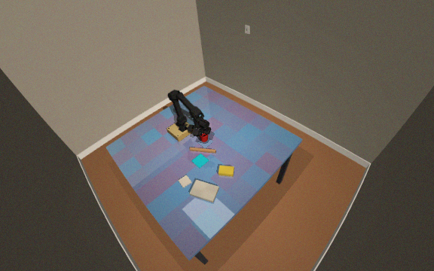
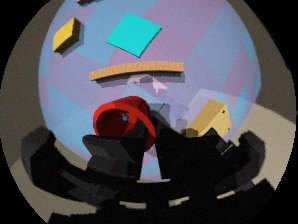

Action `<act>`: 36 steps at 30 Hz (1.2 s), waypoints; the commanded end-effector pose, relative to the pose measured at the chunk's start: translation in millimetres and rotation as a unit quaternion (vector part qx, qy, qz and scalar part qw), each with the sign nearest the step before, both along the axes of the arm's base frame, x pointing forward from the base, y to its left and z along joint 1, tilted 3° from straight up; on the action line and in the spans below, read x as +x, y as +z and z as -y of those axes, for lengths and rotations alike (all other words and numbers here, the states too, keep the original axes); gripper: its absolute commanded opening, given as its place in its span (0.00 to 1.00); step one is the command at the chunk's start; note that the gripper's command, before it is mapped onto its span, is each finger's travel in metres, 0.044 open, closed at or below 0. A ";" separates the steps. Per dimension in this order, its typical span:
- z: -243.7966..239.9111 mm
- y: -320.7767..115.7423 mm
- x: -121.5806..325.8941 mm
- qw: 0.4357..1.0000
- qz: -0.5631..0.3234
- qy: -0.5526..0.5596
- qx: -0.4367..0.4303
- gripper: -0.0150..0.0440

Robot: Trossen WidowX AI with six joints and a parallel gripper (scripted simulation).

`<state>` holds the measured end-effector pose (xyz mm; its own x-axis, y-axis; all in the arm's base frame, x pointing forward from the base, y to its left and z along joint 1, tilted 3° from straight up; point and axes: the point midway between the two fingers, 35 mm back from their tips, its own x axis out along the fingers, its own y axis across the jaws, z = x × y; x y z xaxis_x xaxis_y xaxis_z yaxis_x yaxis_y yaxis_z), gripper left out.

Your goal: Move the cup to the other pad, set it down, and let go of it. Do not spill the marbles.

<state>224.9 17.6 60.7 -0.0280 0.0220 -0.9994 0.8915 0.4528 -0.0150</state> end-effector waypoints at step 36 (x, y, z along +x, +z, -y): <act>72.4 1.4 48.2 1.000 0.000 0.002 -0.002 0.25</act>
<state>270.4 -49.2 62.7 -0.0232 0.0240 -0.9994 0.8911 0.4537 -0.0098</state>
